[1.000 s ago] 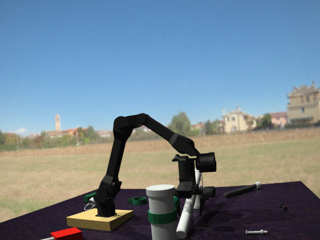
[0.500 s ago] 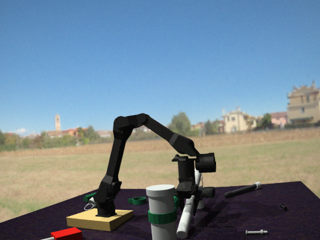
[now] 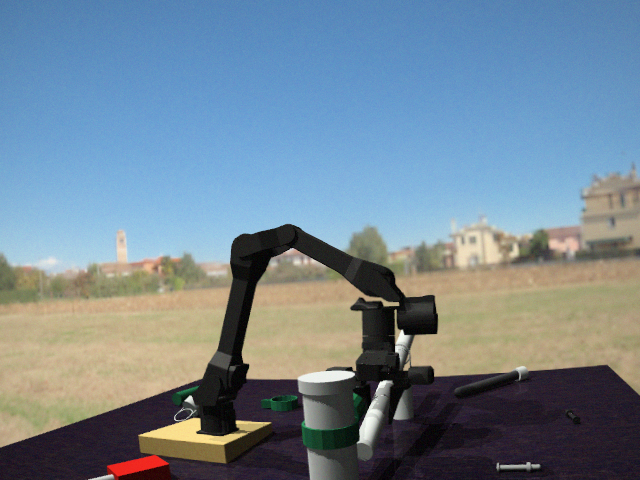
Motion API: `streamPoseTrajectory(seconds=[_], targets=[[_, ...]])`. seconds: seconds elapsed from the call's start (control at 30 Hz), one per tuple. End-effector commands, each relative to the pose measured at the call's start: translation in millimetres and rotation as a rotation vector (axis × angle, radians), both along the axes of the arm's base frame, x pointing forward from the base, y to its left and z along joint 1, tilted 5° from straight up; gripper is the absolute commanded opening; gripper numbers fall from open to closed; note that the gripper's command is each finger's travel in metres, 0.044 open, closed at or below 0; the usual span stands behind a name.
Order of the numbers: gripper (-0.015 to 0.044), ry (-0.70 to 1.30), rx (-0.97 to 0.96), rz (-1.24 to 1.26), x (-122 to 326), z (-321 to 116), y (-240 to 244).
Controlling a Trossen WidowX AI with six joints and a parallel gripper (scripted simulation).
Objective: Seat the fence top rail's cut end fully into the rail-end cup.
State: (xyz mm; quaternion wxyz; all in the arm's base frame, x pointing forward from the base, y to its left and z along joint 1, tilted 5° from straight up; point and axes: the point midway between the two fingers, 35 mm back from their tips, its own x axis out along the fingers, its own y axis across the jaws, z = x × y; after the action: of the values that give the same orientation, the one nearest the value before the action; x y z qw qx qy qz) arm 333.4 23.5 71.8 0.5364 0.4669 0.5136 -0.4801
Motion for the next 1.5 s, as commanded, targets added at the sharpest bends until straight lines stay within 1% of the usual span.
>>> streamPoseTrajectory(seconds=[0.0,0.13,0.2,0.63,1.47], targets=[[0.0000,-0.029,-0.091,-0.007,2.8,24.4,-13.1],[0.0000,-0.038,-0.188,-0.010,1.7,47.2,-26.4],[0.0000,-0.039,-0.205,-0.011,1.3,51.3,-28.7],[0.0000,-0.029,-0.185,-0.007,0.9,45.2,-25.6],[0.0000,-0.028,-0.185,-0.007,3.4,54.0,-34.0]])
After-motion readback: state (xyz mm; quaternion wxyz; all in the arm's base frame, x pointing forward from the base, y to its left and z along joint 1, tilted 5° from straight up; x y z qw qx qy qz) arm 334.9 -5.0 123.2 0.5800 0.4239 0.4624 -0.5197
